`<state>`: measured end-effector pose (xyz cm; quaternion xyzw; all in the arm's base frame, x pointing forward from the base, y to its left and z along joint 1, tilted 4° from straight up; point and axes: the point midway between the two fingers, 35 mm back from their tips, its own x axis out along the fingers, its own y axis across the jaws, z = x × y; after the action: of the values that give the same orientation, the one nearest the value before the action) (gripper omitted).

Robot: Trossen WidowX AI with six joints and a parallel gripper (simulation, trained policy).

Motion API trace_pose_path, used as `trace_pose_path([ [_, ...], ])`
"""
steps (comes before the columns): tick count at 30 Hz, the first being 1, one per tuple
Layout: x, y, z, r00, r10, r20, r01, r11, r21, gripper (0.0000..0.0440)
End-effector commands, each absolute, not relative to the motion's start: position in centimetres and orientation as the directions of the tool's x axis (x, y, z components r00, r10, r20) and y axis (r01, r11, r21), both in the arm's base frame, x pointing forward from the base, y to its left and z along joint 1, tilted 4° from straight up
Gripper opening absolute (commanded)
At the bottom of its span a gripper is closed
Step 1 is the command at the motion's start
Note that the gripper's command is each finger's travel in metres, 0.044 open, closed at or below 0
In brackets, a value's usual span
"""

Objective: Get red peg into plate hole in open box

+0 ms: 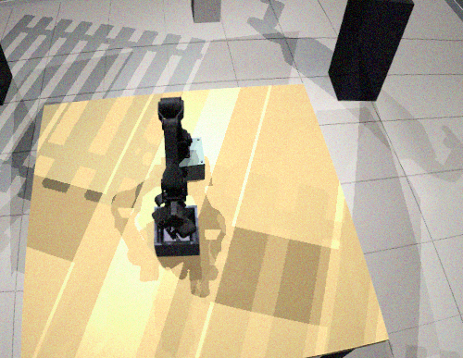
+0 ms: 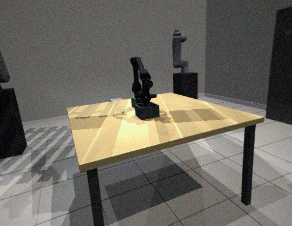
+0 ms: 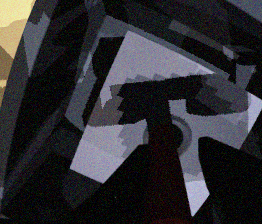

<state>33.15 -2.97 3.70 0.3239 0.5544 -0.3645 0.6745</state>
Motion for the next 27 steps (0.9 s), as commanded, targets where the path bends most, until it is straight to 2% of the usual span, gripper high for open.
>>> trace_pose_path([
  [1,32.9,-3.2,2.5,0.083,-0.128,-0.988,0.843,0.538,0.001,0.0160],
  [6,33.6,-3.5,2.3,0.077,-0.127,-0.989,0.845,0.535,-0.003,0.0169],
  [10,34.7,-3.8,2.5,0.094,-0.126,-0.988,0.838,0.546,0.010,0.0259],
  [20,37.1,-5.3,3.0,0.123,-0.140,-0.982,0.825,0.564,0.023,0.0440],
  [27,38.8,-7.0,3.9,0.179,-0.168,-0.969,0.832,0.552,0.058,0.0440],
])
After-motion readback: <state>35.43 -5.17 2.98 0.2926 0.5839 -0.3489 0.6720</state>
